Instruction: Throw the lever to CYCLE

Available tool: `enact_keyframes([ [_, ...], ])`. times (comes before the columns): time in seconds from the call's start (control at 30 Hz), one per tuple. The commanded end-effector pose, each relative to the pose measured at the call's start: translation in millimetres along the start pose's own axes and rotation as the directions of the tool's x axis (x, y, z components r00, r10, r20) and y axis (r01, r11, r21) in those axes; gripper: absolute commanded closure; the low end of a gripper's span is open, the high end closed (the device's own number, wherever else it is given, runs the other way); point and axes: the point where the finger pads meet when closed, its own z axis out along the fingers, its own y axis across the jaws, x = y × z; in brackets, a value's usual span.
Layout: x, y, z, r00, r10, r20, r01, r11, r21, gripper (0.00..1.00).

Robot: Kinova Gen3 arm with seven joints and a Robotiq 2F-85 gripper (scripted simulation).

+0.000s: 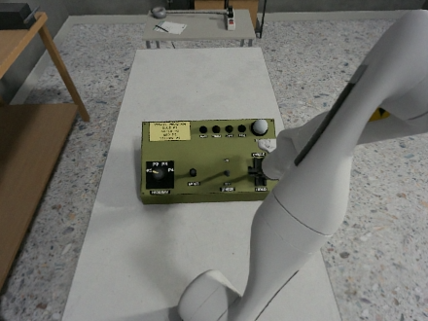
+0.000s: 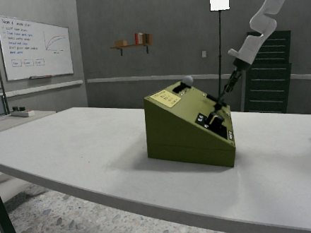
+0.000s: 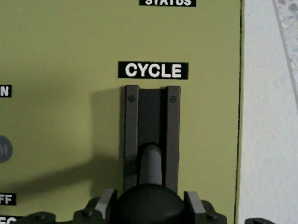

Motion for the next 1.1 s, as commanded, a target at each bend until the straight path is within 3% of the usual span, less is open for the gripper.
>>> enact_keyframes([
  [0.0,5,0,-1.0,1.000,-0.001,-0.001,0.001,1.000,-0.001,0.90],
  [1.07,38,0,-1.1,1.000,-0.001,-0.002,0.001,1.000,-0.001,0.90],
])
